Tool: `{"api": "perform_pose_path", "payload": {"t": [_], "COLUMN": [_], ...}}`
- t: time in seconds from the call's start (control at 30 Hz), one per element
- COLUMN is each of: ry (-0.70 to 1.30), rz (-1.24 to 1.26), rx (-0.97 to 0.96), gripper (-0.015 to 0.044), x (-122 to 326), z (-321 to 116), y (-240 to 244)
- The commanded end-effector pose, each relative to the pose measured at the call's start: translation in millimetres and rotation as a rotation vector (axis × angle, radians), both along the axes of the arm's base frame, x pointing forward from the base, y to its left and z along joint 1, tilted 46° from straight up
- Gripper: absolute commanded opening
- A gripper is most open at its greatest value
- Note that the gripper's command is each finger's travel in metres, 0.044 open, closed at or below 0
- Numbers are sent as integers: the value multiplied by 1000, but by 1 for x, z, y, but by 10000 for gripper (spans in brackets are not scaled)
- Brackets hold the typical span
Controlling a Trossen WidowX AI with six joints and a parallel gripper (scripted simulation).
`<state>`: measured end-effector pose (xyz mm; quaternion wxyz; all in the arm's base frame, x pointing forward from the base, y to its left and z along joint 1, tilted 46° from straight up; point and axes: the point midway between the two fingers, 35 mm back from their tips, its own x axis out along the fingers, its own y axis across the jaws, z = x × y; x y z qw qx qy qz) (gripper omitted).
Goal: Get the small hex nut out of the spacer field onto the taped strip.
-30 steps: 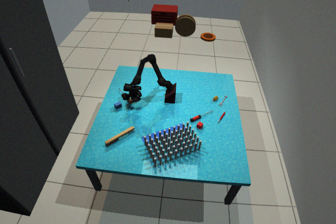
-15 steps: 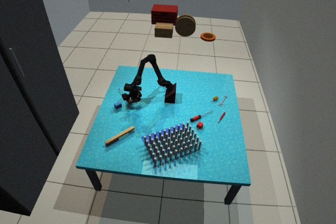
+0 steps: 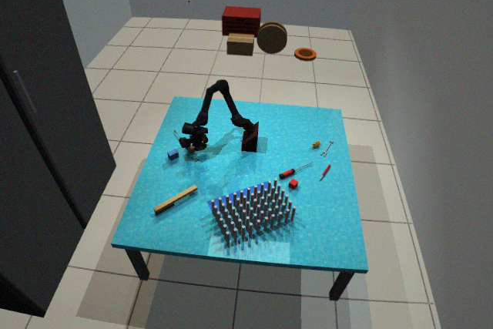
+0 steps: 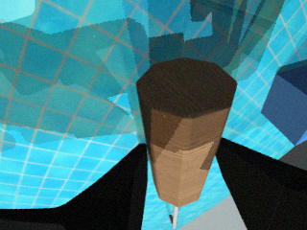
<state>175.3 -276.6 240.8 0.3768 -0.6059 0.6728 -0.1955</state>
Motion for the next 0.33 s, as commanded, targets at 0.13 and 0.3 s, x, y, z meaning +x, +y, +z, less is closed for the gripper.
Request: {"api": "perform_pose_path", "payload": {"t": [0.13, 0.3], "ry": [-2, -2], "rz": [-1, -1], "rx": [0, 0], "gripper": [315, 440], "x": [0, 0], "z": [1, 1], "y": [0, 0]}}
